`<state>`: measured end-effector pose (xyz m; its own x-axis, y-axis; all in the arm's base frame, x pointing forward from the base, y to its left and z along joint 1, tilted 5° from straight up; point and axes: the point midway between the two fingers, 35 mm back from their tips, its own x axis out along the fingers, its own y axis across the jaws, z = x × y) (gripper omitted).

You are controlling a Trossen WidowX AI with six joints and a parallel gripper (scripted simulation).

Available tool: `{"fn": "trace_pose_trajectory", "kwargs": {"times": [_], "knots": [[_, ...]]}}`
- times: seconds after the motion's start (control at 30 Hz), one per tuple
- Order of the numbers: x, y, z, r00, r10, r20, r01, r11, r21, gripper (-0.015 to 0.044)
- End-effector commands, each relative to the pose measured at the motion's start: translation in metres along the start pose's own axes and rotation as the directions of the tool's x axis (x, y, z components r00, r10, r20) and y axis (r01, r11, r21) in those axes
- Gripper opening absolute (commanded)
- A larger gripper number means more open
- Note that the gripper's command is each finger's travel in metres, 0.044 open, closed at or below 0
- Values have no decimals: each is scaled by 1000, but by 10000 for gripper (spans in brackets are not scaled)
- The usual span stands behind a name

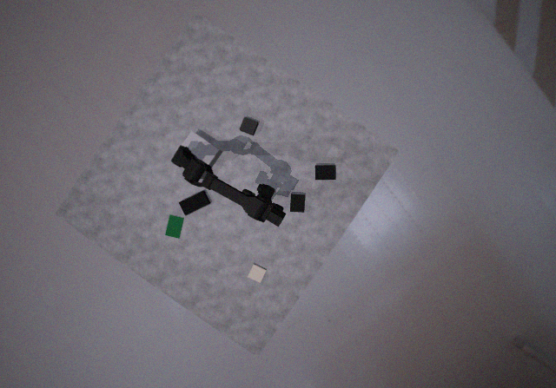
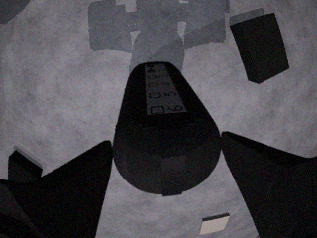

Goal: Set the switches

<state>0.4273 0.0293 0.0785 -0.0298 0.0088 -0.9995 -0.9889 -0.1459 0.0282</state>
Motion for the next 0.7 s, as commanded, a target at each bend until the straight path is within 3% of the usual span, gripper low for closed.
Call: {"fn": "trace_pose_trajectory", "kwargs": {"times": [0.0, 0.67], "knots": [[5, 1, 7, 1000, 12, 13, -12, 1000, -2, 338], [5, 1, 24, 1000, 12, 14, -12, 1000, -3, 338]]}}
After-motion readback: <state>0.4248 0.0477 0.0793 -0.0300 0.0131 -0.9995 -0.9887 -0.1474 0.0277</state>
